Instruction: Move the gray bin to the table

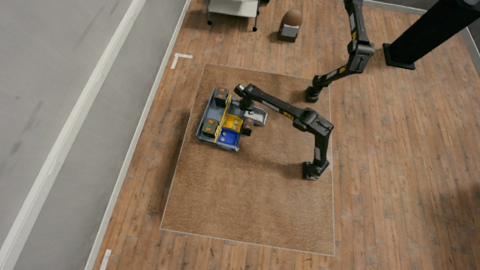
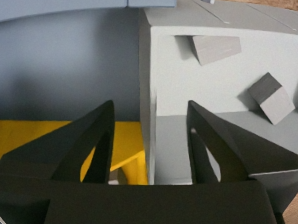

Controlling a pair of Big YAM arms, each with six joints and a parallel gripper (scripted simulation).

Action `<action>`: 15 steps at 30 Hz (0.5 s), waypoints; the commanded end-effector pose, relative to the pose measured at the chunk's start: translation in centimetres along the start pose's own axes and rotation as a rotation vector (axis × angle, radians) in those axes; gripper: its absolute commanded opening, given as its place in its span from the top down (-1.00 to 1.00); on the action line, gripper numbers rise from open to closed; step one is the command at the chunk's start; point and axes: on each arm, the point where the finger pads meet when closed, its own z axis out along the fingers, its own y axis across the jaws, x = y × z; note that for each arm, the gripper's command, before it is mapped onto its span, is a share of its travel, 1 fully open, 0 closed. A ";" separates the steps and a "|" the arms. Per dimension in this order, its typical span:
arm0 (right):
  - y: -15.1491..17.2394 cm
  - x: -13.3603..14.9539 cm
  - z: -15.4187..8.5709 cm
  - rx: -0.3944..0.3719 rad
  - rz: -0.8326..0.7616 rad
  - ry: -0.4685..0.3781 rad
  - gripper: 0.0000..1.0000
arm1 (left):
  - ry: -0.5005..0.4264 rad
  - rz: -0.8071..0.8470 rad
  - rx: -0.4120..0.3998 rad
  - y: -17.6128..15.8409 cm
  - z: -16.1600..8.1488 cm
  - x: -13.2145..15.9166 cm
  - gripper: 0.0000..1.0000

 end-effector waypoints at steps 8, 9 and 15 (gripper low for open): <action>-0.4 -0.3 -0.4 0.006 -0.017 -0.020 -1.00 | 0.014 0.007 0.028 -0.6 2.3 -0.5 0.15; -0.4 -0.3 -0.4 0.006 -0.017 -0.020 -1.00 | 0.014 0.007 0.028 -0.6 2.3 -0.5 0.15; -0.4 -0.3 -0.4 0.006 -0.017 -0.020 -1.00 | 0.014 0.007 0.028 -0.6 2.3 -0.5 0.15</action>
